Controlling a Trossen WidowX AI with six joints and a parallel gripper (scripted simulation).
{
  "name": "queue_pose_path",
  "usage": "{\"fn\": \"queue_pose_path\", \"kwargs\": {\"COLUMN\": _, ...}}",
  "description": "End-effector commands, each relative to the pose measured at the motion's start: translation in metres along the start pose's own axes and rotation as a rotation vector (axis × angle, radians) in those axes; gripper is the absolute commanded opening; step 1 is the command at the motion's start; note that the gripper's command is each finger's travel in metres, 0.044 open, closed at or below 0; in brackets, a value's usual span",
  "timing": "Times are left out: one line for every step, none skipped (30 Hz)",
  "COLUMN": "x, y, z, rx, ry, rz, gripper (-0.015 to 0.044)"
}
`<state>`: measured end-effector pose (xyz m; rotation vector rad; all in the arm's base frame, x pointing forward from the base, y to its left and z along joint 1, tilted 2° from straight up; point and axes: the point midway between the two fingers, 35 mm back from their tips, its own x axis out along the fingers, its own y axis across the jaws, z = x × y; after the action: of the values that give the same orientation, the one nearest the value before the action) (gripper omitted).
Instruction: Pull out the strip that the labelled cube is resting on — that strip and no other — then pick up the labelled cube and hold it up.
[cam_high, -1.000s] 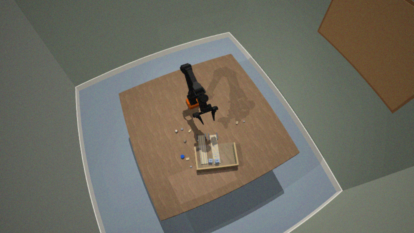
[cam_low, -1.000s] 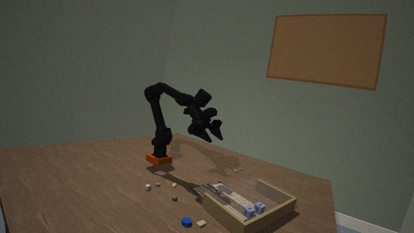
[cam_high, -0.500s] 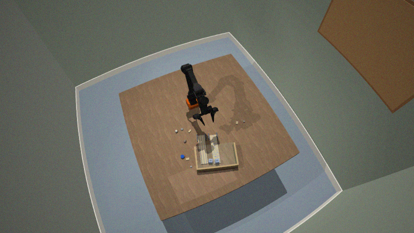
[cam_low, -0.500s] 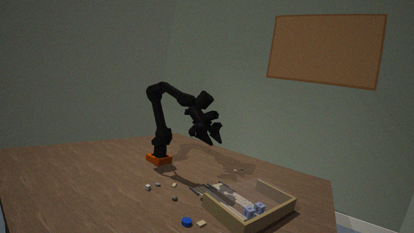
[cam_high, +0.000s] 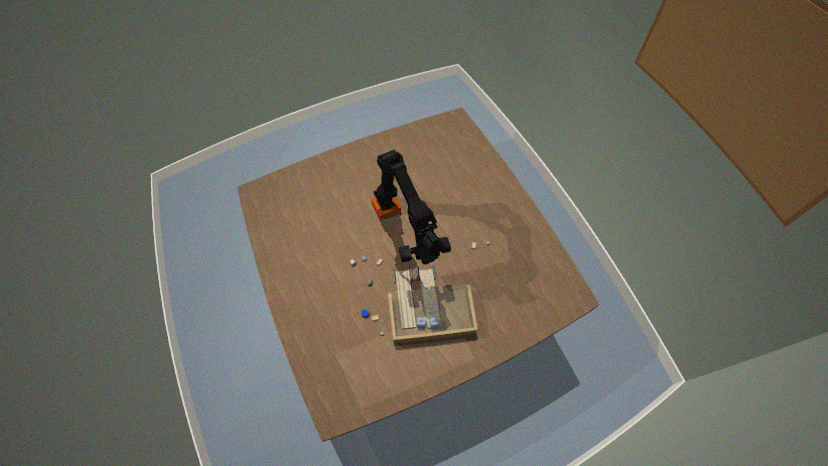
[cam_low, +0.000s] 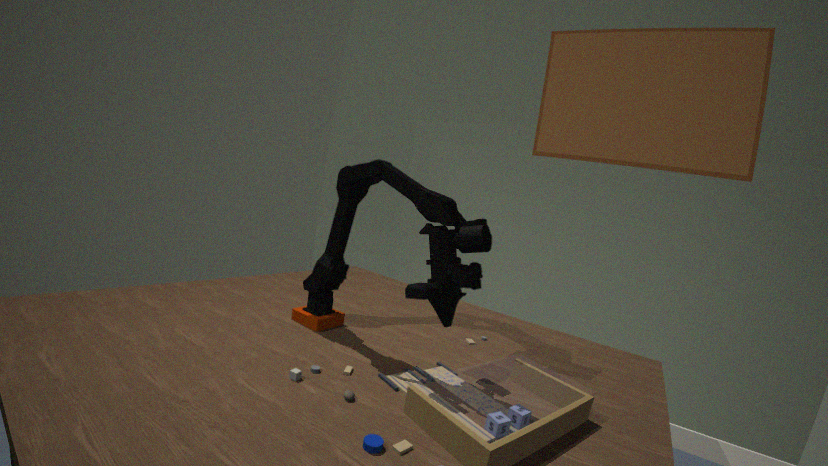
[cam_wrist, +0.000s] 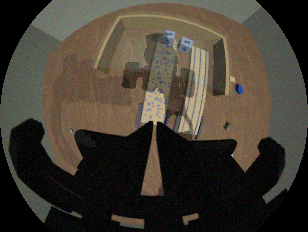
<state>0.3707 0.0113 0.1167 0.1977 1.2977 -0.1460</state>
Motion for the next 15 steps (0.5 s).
{"fn": "queue_pose_path", "kwargs": {"x": 0.030, "y": 0.008, "z": 0.002, "rx": 0.065, "ry": 0.189, "rz": -0.052, "gripper": 0.0000}}
{"fn": "queue_pose_path", "kwargs": {"x": 0.035, "y": 0.008, "z": 0.002, "rx": 0.076, "ry": 0.223, "rz": -0.064, "gripper": 0.0000}}
{"fn": "queue_pose_path", "kwargs": {"x": 0.039, "y": 0.009, "z": 0.002, "rx": 0.082, "ry": 0.244, "rz": -0.072, "gripper": 0.0000}}
{"fn": "queue_pose_path", "kwargs": {"x": 0.040, "y": 0.009, "z": 0.002, "rx": 0.084, "ry": 0.251, "rz": -0.074, "gripper": 0.0000}}
{"fn": "queue_pose_path", "kwargs": {"x": 0.040, "y": 0.009, "z": 0.002, "rx": 0.084, "ry": 0.251, "rz": -0.074, "gripper": 0.0000}}
{"fn": "queue_pose_path", "kwargs": {"x": 0.040, "y": 0.009, "z": 0.002, "rx": 0.084, "ry": 0.251, "rz": -0.074, "gripper": 0.0000}}
{"fn": "queue_pose_path", "kwargs": {"x": 0.040, "y": 0.009, "z": 0.002, "rx": 0.084, "ry": 0.251, "rz": -0.074, "gripper": 0.0000}}
{"fn": "queue_pose_path", "kwargs": {"x": 0.040, "y": 0.009, "z": 0.002, "rx": 0.084, "ry": 0.251, "rz": -0.074, "gripper": 0.0000}}
{"fn": "queue_pose_path", "kwargs": {"x": 0.040, "y": 0.009, "z": 0.001, "rx": 0.084, "ry": 0.251, "rz": -0.074, "gripper": 0.0000}}
{"fn": "queue_pose_path", "kwargs": {"x": 0.041, "y": 0.009, "z": 0.001, "rx": 0.084, "ry": 0.251, "rz": -0.074, "gripper": 0.0000}}
{"fn": "queue_pose_path", "kwargs": {"x": 0.042, "y": 0.008, "z": 0.001, "rx": 0.084, "ry": 0.251, "rz": -0.074, "gripper": 0.0000}}
{"fn": "queue_pose_path", "kwargs": {"x": 0.044, "y": 0.008, "z": 0.001, "rx": 0.084, "ry": 0.251, "rz": -0.074, "gripper": 0.0000}}
{"fn": "queue_pose_path", "kwargs": {"x": 0.045, "y": 0.008, "z": 0.001, "rx": 0.084, "ry": 0.251, "rz": -0.074, "gripper": 0.0000}}
{"fn": "queue_pose_path", "kwargs": {"x": 0.047, "y": 0.008, "z": 0.000, "rx": 0.084, "ry": 0.251, "rz": -0.074, "gripper": 0.0000}}
{"fn": "queue_pose_path", "kwargs": {"x": 0.048, "y": 0.008, "z": 0.000, "rx": 0.084, "ry": 0.251, "rz": -0.075, "gripper": 0.0000}}
